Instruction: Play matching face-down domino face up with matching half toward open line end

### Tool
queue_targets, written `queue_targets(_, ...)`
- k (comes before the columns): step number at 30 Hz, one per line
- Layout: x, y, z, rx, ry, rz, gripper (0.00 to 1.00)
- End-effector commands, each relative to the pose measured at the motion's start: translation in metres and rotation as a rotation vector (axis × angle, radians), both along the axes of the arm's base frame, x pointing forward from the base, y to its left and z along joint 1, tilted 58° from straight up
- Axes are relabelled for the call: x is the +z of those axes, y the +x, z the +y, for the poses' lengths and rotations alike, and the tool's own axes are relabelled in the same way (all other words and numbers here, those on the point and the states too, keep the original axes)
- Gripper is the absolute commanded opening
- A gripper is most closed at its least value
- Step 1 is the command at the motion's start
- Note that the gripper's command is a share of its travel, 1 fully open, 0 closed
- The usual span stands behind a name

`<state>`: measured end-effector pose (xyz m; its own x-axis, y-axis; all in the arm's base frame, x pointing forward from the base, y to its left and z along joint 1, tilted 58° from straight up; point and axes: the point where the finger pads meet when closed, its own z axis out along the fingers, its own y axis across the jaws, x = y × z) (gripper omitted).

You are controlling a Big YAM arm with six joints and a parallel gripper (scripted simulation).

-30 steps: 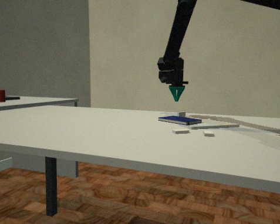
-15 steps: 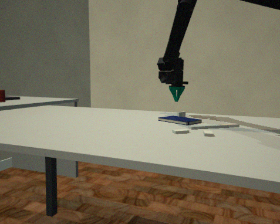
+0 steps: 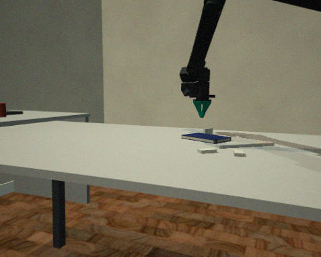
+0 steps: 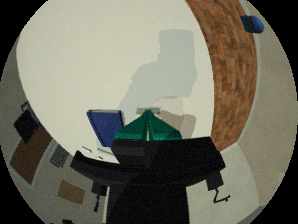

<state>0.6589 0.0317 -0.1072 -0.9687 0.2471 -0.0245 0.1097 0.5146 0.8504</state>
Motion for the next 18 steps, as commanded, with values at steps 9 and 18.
queue_targets(9, -0.022, 0.011, 0.042, 0.039, -0.009, -0.015, 0.00)
queue_targets(18, -0.025, 0.012, 0.044, 0.025, -0.007, -0.013, 0.00)
